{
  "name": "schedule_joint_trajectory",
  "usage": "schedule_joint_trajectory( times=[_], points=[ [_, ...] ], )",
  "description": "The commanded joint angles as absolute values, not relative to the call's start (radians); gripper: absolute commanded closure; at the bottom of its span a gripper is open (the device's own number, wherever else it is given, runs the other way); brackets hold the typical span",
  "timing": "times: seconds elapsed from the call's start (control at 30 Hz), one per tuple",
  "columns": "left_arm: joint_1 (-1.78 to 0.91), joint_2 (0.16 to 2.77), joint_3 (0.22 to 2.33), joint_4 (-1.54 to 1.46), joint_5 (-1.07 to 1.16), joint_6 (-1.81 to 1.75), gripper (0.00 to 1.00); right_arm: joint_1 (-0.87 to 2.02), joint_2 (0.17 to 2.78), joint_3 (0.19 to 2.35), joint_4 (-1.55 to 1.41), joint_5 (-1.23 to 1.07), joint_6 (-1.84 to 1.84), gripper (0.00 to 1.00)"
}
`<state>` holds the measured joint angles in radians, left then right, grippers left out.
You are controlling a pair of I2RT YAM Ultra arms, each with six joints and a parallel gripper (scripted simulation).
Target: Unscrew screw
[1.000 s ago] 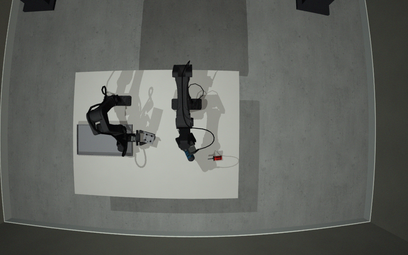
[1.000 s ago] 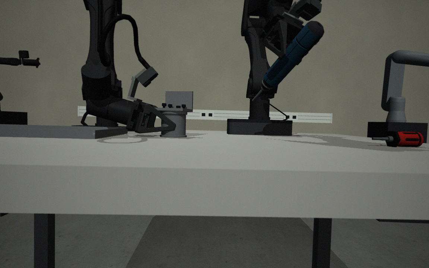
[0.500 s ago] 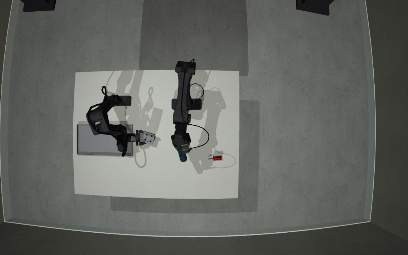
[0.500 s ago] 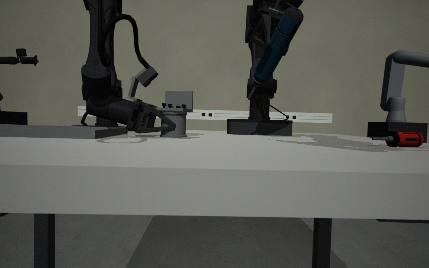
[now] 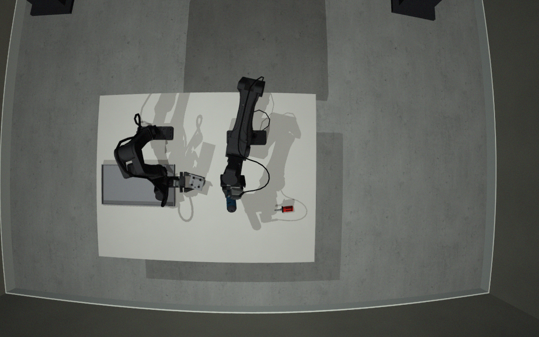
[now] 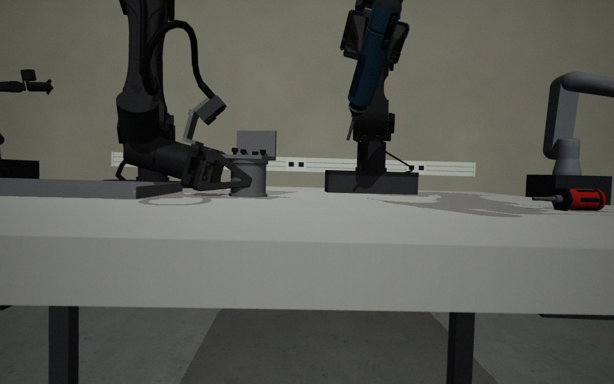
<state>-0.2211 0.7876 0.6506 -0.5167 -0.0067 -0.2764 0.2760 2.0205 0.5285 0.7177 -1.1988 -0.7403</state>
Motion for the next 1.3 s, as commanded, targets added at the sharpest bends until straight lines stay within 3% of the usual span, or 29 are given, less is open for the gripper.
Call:
schedule_joint_trajectory(
  times=[0.0, 1.27],
  points=[
    [-0.260, 0.735, 0.630, -0.416, -0.003, -0.249, 0.58, 0.279, 2.015, 0.530, 0.719, -1.205, -0.741, 0.41],
    [-0.579, 0.448, 0.499, -0.222, -0.008, -0.098, 0.58, 0.279, 2.015, 0.530, 0.719, -1.205, -0.741, 0.41]
  ],
)
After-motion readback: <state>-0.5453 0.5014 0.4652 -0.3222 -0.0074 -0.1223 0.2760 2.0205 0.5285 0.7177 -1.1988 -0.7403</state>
